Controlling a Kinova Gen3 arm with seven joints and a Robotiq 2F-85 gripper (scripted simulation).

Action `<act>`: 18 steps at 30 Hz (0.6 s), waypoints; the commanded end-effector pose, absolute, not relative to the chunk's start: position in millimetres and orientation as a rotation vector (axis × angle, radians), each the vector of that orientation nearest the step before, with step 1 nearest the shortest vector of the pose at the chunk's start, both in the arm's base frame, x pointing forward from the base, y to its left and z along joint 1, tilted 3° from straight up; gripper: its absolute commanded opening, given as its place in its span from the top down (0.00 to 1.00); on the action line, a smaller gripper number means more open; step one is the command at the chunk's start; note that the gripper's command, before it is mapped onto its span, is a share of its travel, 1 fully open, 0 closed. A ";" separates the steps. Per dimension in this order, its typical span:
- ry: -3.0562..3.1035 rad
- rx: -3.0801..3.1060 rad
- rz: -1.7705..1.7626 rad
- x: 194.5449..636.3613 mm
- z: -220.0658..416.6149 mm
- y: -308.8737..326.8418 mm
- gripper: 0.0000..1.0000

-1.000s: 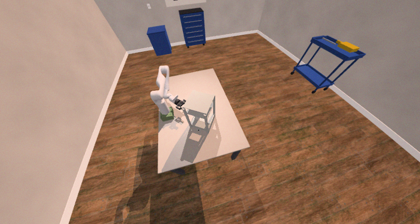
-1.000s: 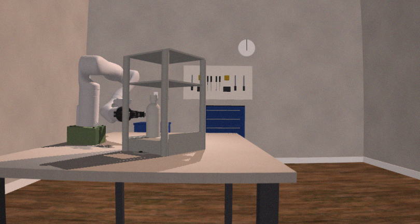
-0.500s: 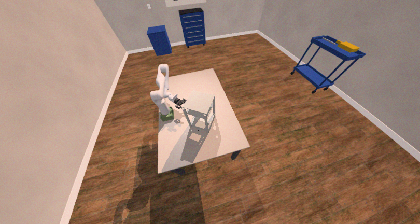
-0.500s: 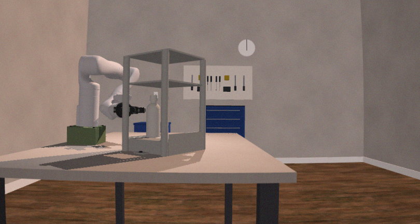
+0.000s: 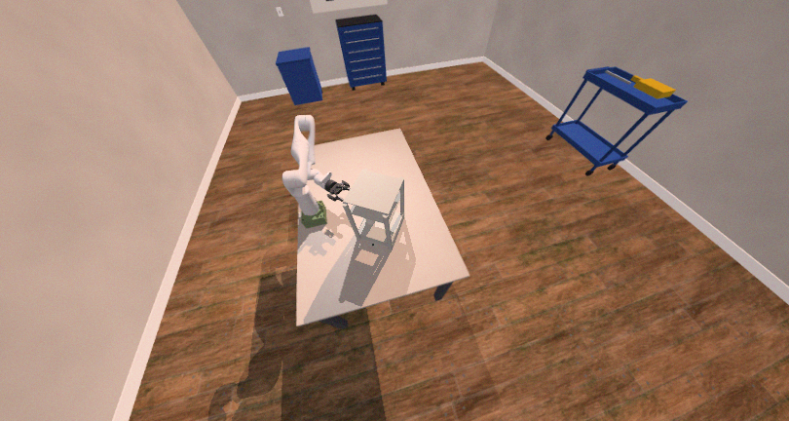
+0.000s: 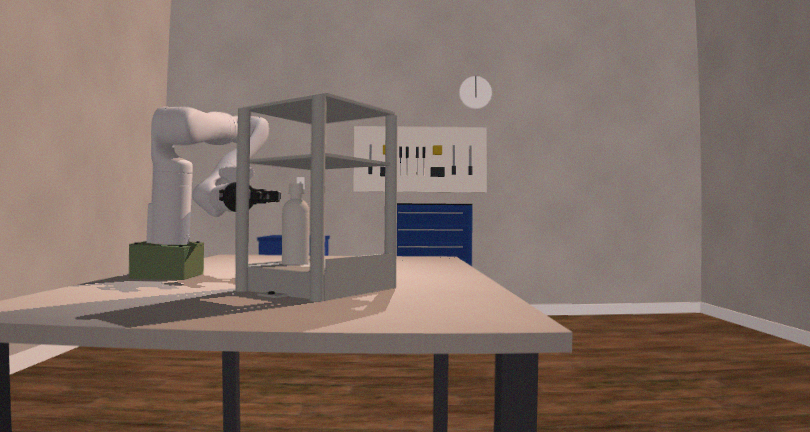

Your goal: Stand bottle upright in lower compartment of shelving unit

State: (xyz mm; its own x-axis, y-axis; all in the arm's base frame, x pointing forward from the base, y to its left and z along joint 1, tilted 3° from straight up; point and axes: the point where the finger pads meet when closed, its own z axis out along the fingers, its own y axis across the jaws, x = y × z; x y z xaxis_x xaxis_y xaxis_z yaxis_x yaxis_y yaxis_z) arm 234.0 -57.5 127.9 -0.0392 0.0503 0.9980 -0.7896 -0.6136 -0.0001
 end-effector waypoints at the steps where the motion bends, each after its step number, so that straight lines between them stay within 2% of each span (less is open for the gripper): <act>1: -0.802 1.622 1.723 234.2 136.5 -55.2 0.22; 18: -0.802 1.622 1.723 233.0 164.6 -54.1 0.22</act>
